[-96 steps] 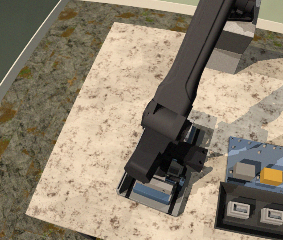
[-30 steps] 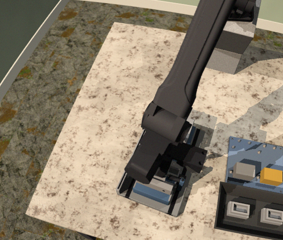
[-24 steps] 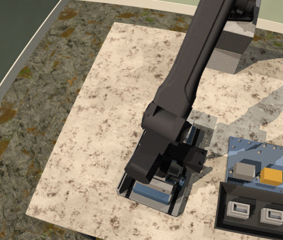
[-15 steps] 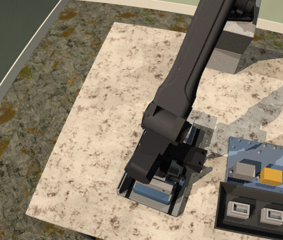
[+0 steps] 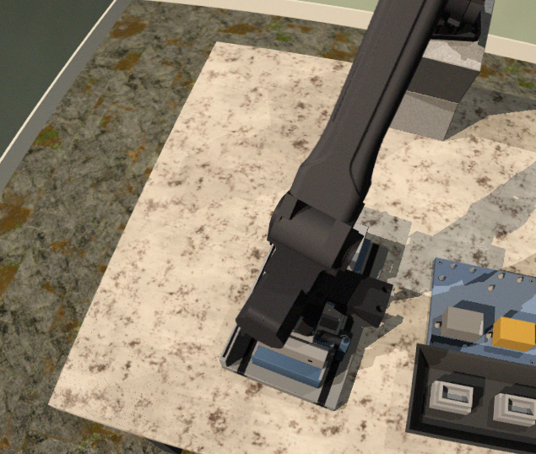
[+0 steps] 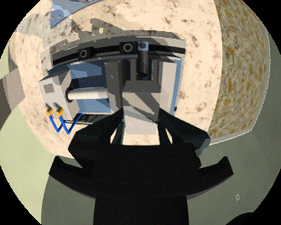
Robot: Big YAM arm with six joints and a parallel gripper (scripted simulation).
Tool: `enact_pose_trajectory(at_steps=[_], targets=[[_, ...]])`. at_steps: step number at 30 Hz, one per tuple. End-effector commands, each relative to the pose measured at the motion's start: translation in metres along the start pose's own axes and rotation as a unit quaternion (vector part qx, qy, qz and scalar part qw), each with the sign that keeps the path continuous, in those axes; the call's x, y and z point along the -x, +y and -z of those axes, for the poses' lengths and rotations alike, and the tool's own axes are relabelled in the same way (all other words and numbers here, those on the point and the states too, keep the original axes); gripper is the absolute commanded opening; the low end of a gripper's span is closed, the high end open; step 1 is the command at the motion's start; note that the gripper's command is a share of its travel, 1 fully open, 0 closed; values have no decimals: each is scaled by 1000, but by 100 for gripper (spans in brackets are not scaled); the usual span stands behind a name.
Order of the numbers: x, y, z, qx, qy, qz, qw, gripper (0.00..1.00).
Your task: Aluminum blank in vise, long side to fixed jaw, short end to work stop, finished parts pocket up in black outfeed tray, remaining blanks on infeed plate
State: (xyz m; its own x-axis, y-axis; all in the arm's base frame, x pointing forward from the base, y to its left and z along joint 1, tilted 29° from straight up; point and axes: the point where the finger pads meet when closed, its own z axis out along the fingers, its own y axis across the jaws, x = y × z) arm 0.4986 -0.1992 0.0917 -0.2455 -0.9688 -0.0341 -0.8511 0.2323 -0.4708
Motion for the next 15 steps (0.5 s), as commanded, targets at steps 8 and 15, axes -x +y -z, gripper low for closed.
enact_pose_trajectory(at_steps=[8, 15], targets=[[1, -32, 18, -37, 5, 0, 999, 0], [2, -28, 10, -30, 4, 0, 1000, 0]])
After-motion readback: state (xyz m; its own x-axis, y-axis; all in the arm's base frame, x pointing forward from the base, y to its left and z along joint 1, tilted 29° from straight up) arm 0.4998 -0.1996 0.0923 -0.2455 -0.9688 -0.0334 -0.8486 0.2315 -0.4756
